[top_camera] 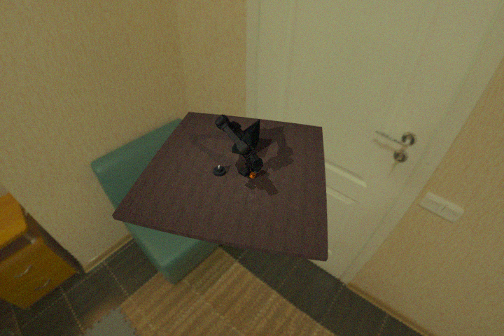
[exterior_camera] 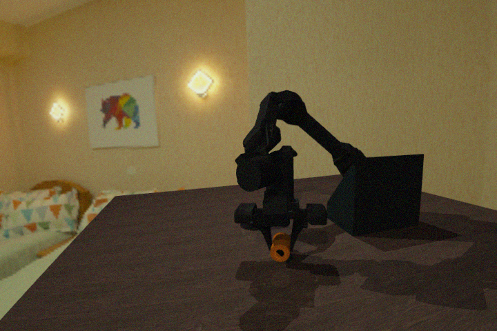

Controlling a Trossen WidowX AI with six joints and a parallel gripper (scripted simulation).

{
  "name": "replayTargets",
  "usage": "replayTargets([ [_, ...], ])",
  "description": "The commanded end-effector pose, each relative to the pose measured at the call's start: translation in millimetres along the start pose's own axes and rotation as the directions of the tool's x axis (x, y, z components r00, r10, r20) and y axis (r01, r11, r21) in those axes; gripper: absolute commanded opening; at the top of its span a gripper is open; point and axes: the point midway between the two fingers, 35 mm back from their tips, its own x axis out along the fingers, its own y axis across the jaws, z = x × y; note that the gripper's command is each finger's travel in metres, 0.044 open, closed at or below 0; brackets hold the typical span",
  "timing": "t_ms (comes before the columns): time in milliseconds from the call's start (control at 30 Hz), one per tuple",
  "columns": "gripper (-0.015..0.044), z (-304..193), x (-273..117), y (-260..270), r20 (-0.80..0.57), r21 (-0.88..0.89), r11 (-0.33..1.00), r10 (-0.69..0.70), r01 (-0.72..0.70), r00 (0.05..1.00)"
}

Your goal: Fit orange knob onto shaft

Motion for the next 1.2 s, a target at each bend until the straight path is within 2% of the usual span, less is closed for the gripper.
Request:
replayTargets([
  [0,0.0179,1.8,-2.7,-0.1,0.006,0.146,0.989,-0.002,0.001,1.000],
  [100,0.0179,1.8,-2.7,-0.1,0.006,0.221,0.975,-0.002,0.001,1.000],
  [400,0.0179,1.8,-2.7,-0.1,0.006,0.273,0.962,-0.002,0.000,1.000],
  [633,0.0179,1.8,-2.7,-0.1,0.006,0.490,0.872,-0.002,-0.001,1.000],
  [900,0.0179,1.8,-2.7,-0.1,0.006,0.704,0.711,-0.002,-0.003,1.000],
  [1167,0.0179,1.8,-2.7,-0.1,0.006,0.737,0.676,-0.002,-0.003,1.000],
])
